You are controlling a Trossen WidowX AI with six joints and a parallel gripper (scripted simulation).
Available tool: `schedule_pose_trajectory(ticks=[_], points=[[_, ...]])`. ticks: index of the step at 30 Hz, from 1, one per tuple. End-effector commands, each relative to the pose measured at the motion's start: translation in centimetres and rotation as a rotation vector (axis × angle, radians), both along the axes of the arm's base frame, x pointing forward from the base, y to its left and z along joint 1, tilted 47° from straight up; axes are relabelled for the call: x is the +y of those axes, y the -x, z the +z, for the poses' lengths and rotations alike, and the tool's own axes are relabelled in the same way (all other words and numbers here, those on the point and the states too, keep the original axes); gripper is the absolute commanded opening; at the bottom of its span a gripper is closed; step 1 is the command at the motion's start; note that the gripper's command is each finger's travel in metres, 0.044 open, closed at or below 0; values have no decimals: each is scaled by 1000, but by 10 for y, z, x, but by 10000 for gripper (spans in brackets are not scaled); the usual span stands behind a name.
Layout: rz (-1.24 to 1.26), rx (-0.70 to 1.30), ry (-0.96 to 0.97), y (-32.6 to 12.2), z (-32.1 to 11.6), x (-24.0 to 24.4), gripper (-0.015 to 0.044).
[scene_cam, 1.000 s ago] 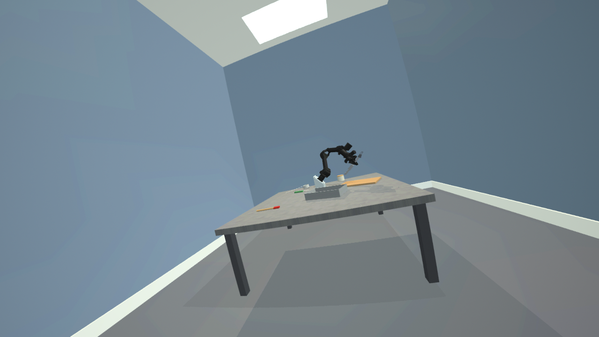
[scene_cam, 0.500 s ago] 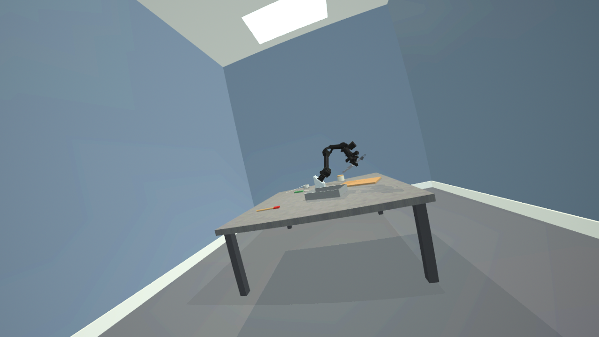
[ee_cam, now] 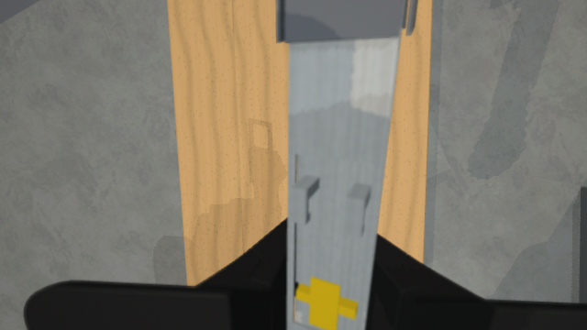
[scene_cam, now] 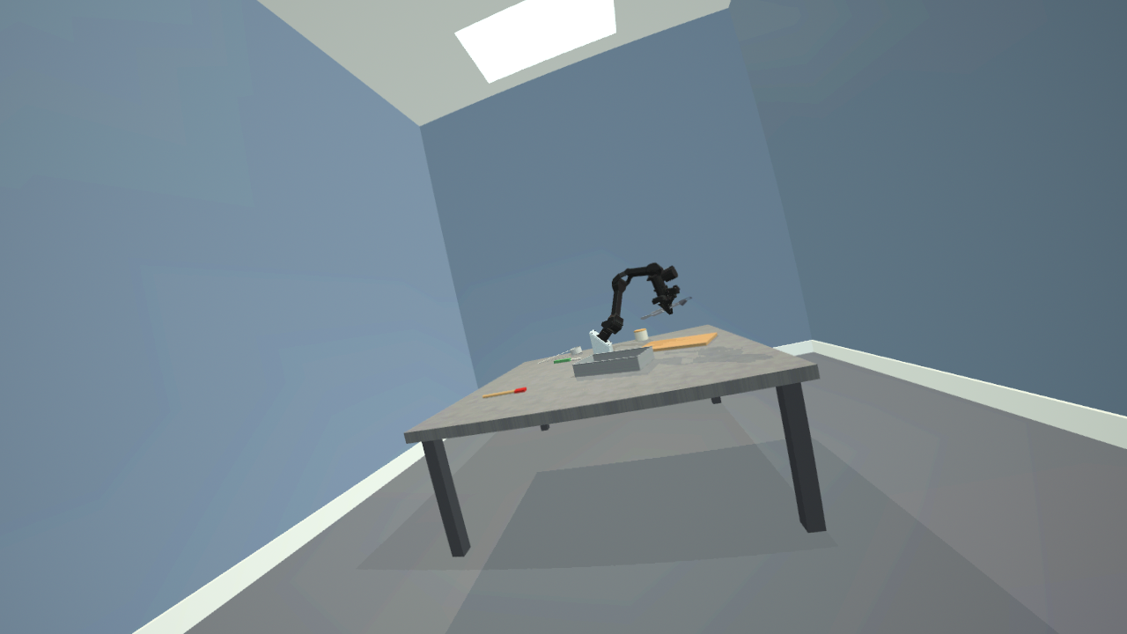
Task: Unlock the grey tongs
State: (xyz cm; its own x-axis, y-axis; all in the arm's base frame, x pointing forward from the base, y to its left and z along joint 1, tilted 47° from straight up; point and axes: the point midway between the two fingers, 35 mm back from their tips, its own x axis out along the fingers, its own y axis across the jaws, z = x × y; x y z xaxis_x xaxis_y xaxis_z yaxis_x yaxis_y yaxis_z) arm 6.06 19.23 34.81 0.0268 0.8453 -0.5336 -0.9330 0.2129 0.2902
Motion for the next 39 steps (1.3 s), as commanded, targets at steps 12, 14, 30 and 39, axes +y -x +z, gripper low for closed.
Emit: schedule_pose_trajectory(ticks=[12,14,30,39], points=[[94,17,163,7,0,-2,-150],[94,17,163,7,0,-2,-150],[95,17,166,3,-10,11,-150],[96,17,167,2,-19,23,-150]])
